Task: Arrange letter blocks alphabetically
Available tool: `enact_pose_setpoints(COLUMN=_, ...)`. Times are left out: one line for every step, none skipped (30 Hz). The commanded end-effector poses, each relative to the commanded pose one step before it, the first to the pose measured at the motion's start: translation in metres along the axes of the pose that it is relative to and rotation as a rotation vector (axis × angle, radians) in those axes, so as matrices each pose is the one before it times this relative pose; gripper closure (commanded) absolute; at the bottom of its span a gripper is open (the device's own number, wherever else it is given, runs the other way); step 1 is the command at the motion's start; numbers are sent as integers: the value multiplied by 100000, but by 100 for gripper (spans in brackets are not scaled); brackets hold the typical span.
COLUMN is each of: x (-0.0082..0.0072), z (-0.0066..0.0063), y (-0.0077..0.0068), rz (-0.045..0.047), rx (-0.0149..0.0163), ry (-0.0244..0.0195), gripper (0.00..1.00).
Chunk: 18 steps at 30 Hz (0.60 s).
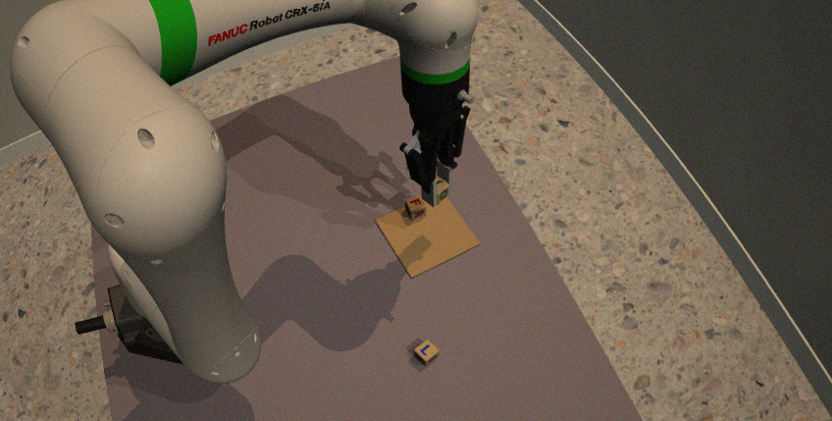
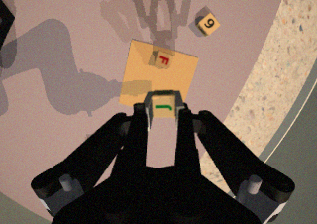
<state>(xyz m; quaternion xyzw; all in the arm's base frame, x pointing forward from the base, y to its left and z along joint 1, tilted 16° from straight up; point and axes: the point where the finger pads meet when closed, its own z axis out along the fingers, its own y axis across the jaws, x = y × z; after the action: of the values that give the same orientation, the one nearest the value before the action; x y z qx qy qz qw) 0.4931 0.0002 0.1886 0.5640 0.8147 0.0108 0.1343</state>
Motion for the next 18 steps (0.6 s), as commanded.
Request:
enact_pose_setpoints(x=-1, z=-20, y=17, rz=-174, rx=-42, ry=-15, gripper=84)
enact_pose_setpoints(x=1, z=0, y=-3, rz=-399, rx=0, ry=0, gripper=84)
enact_pose_setpoints(x=3, z=0, y=-5, rz=-744, rx=0, ry=0, gripper=84)
enact_pose_setpoints(x=4, z=0, y=-8, rz=-1174, rx=0, ry=0, gripper=84)
enact_pose_setpoints(x=6, z=-1, y=-11, rz=-1674, rx=0, ry=0, gripper=84)
enact_pose_setpoints(x=8, z=-1, y=-14, rz=-2230, rx=0, ry=0, gripper=84)
enact_pose_setpoints(x=11, z=-1, y=-18, rz=-2830, rx=0, ry=0, gripper=84)
enact_pose_setpoints(x=14, z=-1, y=-22, rz=-3461, rx=0, ry=0, gripper=84)
enact_pose_setpoints(x=17, z=-1, y=-25, rz=-4112, rx=0, ry=0, gripper=84)
enact_pose_setpoints(x=0, z=0, y=0, rz=0, rx=0, ry=0, gripper=84)
enact_pose_setpoints(x=0, z=0, y=0, rz=0, rx=0, ry=0, gripper=84)
enact_pose_setpoints(x=21, z=-2, y=-28, rz=-4772, rx=0, ry=0, gripper=84)
enact_pose_setpoints(x=25, z=-2, y=-31, rz=-5430, rx=0, ry=0, gripper=84)
enact_pose_setpoints(x=17, z=-1, y=-19, rz=-3514, rx=0, ry=0, gripper=84)
enact_pose_setpoints(x=13, z=-1, y=-14, rz=-2564, rx=0, ry=0, gripper=84)
enact_pose_setpoints(x=16, z=-1, y=-15, rz=-2934, rx=0, ry=0, gripper=84)
enact_pose_setpoints(x=17, z=-1, y=-16, rz=-3124, rx=0, ry=0, gripper=84)
enact_pose_setpoints(x=17, z=-1, y=-15, rz=-3041, rx=0, ry=0, gripper=84)
